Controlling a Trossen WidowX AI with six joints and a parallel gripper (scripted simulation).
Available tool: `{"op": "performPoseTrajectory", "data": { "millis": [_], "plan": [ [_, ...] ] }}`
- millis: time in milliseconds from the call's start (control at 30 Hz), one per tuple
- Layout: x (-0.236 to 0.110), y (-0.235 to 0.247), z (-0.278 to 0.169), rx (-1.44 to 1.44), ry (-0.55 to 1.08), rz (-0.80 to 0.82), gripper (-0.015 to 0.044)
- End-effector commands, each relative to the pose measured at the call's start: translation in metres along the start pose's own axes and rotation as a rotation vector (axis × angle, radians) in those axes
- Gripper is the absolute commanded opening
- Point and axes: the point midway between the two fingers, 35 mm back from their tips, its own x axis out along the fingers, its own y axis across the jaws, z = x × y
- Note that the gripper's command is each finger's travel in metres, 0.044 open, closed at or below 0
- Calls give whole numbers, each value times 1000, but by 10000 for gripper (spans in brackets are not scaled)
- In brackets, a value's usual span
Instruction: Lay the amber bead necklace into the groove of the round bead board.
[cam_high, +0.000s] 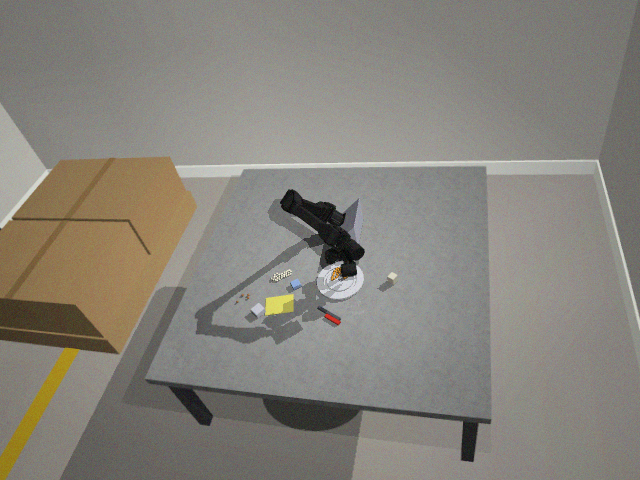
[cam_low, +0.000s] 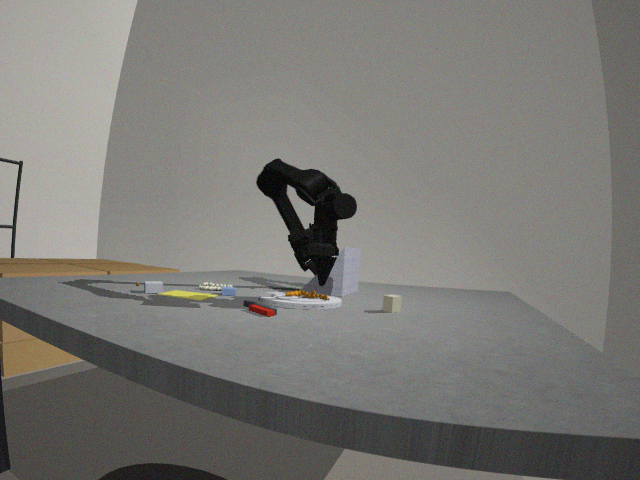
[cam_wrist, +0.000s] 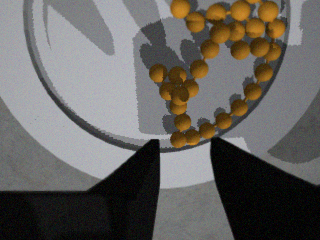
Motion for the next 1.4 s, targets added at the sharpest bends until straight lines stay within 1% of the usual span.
{"op": "performPoseTrajectory", "data": {
  "millis": [0,633,867,1000,1033,1367],
  "plan": [
    [1,1,0,-1,0,3,120],
    [30,-1,1,-1,-5,-4,120],
    [31,-1,1,-1,-5,-4,120],
    [29,-1,0,3,0,-3,15],
    [29,-1,0,3,0,-3,0],
    [29,-1,0,3,0,-3,0]
  ]
}}
